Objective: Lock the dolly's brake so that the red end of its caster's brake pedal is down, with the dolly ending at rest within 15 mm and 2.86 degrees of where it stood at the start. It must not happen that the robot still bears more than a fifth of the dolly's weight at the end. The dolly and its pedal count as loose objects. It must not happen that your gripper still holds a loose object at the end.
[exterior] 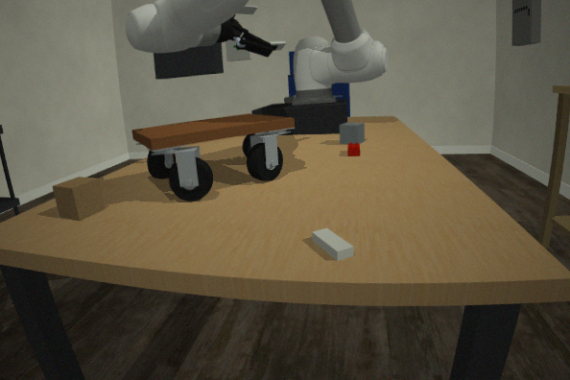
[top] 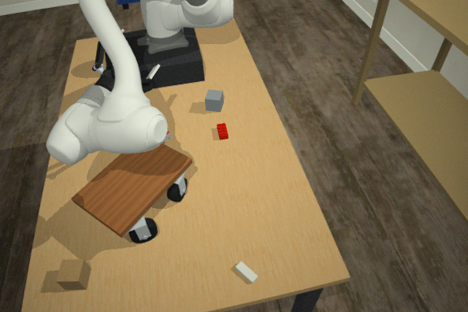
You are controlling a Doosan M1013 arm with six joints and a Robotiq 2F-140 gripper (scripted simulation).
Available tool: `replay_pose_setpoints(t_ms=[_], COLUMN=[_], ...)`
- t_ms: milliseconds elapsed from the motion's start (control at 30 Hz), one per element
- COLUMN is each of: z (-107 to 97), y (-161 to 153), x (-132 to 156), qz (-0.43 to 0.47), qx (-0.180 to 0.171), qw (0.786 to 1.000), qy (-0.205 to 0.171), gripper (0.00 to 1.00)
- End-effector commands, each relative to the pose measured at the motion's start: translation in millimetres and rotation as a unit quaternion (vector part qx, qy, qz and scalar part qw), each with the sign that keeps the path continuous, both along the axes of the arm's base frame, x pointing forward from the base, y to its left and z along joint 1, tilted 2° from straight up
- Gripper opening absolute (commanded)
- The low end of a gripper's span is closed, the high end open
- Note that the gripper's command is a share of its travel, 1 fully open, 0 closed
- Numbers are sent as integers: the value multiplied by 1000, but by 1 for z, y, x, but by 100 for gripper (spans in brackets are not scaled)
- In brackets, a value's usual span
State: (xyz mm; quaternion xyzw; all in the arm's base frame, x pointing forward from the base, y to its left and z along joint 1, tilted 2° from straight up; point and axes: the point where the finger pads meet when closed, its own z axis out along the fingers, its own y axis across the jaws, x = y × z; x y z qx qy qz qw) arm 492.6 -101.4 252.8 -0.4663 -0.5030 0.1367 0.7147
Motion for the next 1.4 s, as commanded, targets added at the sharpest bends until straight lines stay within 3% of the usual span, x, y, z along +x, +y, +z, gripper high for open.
replay_pose_setpoints(t_ms=[0, 533, 567, 667, 733, 800, 867, 900, 933, 967, 1000, 1100, 1133, 1167, 1267, 1300, 1367], z=[0, 0, 0, -7, -21, -43, -43, -57, -57, -72, -72, -72, -87, -101, -101, -114, -114], y=[0, 0, 0, 6, 15, 27, 27, 32, 32, 36, 36, 36, 38, 39, 39, 38, 38], x=[0, 0, 0, -4, -11, -19, -19, -22, -22, -24, -24, -24, -22, -19, -19, -12, -12], qz=[0, 0, 0, 3, 6, 5, 5, 1, 1, -5, -6, -6, -19, -30, -35, -53, -57], qx=[0, 0, 0, -29, -84, -161, -170, -218, -222, -258, -278, -278, -335, -366, -390, -430, -442], qw=[1000, 1000, 1000, 1000, 996, 985, 983, 973, 972, 961, 955, 955, 933, 918, 906, 882, 875], qy=[0, 0, 0, -10, -29, -58, -61, -80, -82, -98, -106, -106, -132, -149, -160, -183, -189], gripper=[100, 100, 0, 0, 0, 0, 0, 0, 0, 0, 0, 0, 0, 0, 0, 0, 0])
